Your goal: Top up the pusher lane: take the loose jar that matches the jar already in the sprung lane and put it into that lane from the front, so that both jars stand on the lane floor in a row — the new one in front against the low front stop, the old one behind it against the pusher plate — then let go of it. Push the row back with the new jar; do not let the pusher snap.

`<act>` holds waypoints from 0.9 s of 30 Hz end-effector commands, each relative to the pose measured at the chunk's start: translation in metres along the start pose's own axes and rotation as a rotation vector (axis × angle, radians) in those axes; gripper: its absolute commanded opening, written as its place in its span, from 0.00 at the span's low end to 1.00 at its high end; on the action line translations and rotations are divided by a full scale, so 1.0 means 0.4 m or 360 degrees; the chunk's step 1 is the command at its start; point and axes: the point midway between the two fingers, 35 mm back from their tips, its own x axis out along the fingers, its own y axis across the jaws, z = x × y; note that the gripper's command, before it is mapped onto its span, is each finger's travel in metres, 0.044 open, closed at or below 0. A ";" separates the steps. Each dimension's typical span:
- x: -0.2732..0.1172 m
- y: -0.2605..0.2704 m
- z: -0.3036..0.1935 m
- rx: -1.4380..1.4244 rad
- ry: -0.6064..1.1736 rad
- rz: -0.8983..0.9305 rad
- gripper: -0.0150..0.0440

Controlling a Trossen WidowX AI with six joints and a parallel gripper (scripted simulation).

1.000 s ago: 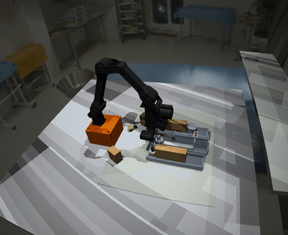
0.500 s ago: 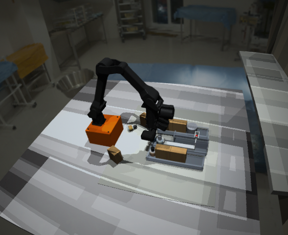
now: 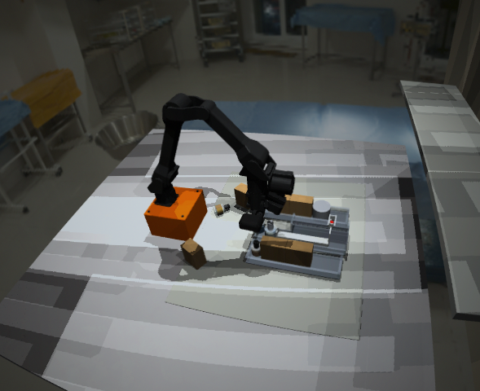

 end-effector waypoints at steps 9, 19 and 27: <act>-0.019 0.001 0.038 0.0007 -0.0064 0.0004 0.25; -0.021 0.001 0.046 0.0007 -0.0065 0.0004 0.25; -0.023 0.001 0.053 0.0007 -0.0065 0.0004 0.25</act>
